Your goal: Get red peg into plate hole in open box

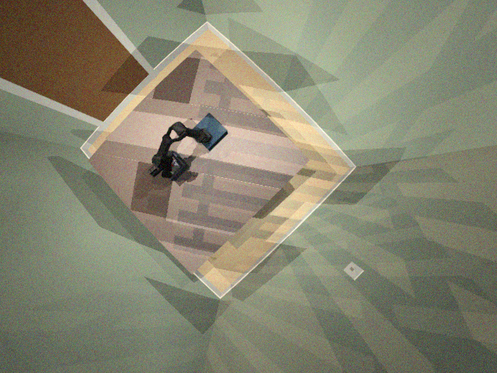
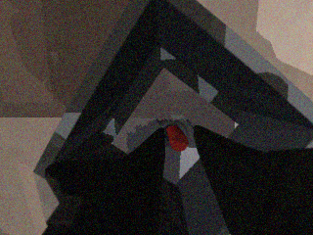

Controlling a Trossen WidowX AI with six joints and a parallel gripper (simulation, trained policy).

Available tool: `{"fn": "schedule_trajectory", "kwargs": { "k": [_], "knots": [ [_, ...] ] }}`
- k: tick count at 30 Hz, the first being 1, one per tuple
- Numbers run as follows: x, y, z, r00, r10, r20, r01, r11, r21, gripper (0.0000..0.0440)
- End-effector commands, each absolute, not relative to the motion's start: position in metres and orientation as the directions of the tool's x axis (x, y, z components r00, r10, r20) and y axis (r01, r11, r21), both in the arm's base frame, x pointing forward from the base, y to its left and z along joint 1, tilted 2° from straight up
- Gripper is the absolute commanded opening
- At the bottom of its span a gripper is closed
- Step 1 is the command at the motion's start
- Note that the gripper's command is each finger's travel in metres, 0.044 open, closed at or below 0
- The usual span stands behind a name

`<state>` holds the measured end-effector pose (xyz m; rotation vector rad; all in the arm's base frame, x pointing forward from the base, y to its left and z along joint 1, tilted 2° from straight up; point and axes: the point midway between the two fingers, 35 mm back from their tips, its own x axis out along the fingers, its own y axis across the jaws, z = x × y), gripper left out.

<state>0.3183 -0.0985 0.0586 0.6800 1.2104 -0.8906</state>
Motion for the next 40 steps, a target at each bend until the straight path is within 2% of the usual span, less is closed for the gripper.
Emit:
{"fn": "schedule_trajectory", "kwargs": {
  "k": [1,7,13,29,40],
  "knots": [
    [0.323,-0.102,0.052,0.092,-0.205,-0.974,0.855,0.518,-0.028,0.0169],
    [0.339,-0.113,0.054,0.107,-0.216,-0.971,0.845,0.534,-0.026,0.0315],
    [0.353,-0.125,0.060,0.129,-0.236,-0.963,0.836,0.548,-0.022,0.0440],
    [0.385,-0.163,0.085,0.232,-0.326,-0.916,0.845,0.535,0.024,0.0440],
    [0.386,-0.163,0.085,0.233,-0.327,-0.916,0.845,0.535,0.024,0.0440]
  ]
}}
